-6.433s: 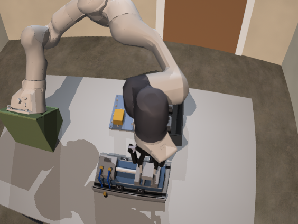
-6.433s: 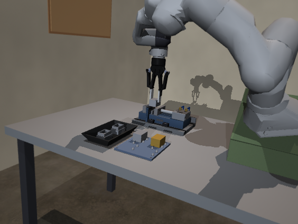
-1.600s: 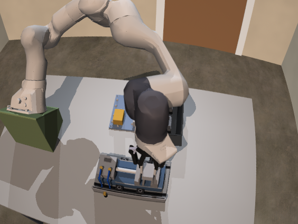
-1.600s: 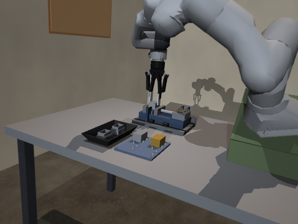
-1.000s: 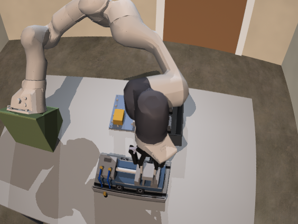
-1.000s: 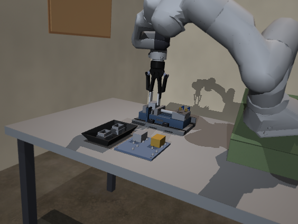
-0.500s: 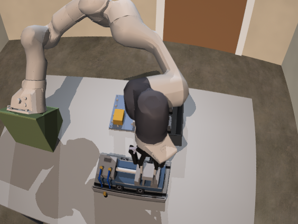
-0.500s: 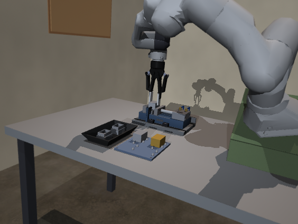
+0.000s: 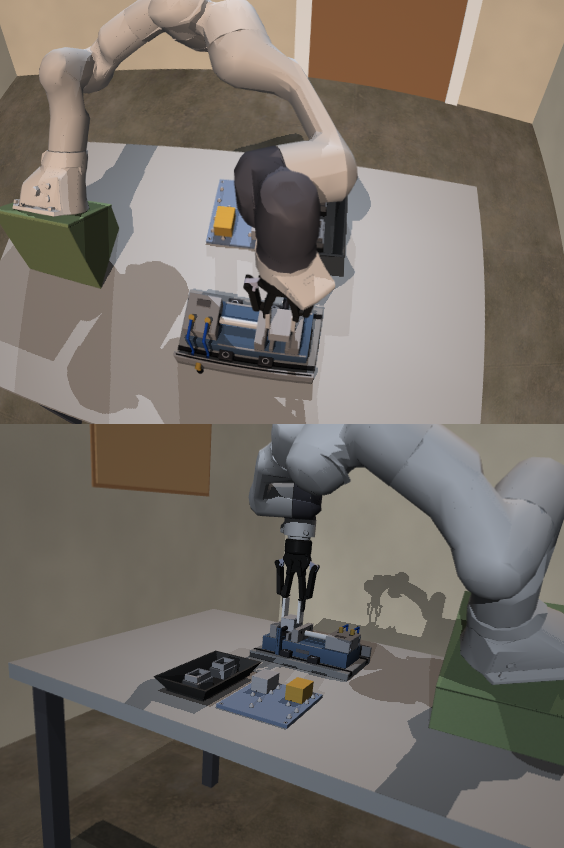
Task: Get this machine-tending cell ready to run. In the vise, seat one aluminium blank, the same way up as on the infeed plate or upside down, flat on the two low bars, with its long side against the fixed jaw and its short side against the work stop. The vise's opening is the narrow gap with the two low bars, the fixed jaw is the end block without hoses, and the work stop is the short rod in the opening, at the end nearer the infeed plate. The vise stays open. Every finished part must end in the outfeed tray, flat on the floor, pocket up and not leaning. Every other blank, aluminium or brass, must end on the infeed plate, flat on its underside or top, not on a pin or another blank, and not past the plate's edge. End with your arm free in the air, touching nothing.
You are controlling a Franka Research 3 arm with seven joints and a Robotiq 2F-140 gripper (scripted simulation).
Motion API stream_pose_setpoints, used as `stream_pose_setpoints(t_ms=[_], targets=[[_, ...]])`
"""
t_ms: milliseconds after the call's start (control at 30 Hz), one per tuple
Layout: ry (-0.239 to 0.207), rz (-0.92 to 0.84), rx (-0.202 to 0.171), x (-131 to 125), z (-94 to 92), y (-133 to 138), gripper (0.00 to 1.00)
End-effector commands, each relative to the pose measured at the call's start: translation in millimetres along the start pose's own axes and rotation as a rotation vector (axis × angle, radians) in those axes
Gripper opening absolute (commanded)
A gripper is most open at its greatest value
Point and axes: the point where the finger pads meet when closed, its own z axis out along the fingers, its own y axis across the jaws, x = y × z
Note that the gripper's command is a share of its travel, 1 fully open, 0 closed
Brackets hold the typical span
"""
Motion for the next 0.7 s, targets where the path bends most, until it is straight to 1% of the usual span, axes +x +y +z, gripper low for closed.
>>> stream_pose_setpoints(t_ms=[0, 667], targets=[[0.004, -0.001, 0.006, 0.7, -2.4, -2.1, 0.00], [0.004, 0.000, 0.006, 0.2, -3.5, -3.0, 0.00]])
